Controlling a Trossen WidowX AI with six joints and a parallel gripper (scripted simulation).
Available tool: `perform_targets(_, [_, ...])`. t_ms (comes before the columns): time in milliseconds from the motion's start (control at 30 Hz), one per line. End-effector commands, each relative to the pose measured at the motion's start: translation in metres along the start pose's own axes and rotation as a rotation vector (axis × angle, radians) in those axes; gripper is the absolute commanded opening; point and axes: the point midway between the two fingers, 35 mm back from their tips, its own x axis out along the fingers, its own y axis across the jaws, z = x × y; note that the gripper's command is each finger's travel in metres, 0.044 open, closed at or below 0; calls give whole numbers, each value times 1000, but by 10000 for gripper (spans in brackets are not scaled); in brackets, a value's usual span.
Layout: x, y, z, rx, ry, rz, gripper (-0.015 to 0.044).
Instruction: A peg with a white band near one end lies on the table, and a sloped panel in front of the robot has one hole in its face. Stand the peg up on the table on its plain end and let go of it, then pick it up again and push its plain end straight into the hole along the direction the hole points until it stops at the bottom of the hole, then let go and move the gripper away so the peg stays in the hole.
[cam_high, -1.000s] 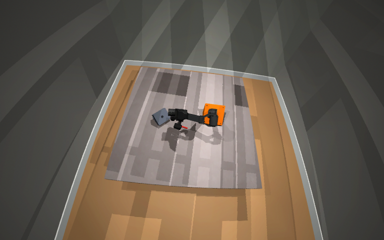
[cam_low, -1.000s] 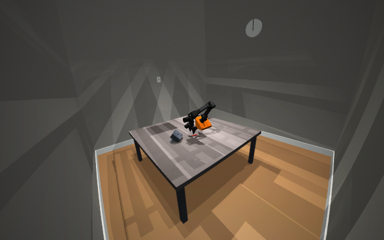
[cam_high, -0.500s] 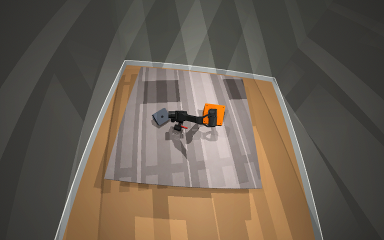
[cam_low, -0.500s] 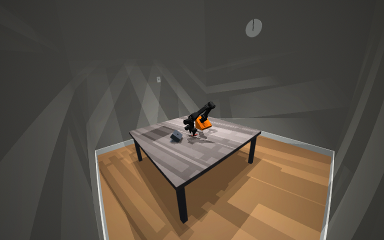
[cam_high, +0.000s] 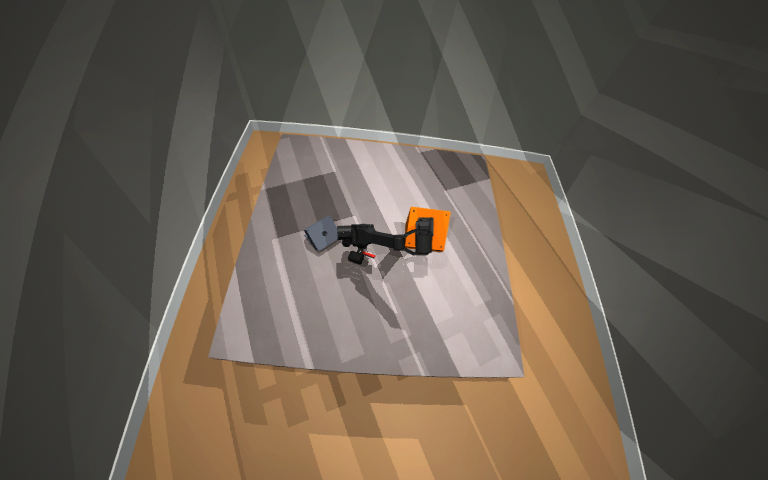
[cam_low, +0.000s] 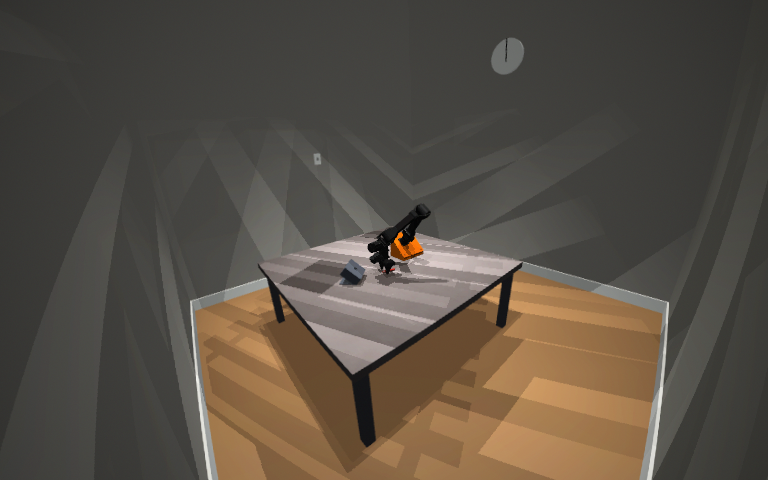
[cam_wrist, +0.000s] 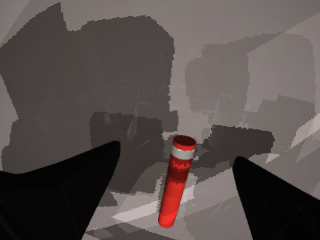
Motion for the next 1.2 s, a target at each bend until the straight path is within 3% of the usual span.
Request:
perform_targets(0, [2, -2, -1, 10, 3, -4, 282])
perform_targets(233, [2, -2, -1, 10, 3, -4, 110])
perform_targets(600, [2, -2, -1, 10, 3, -4, 110])
perform_targets(900, [2, -2, -1, 10, 3, -4, 50])
perform_targets(1167, [2, -1, -1, 7, -5, -3, 50])
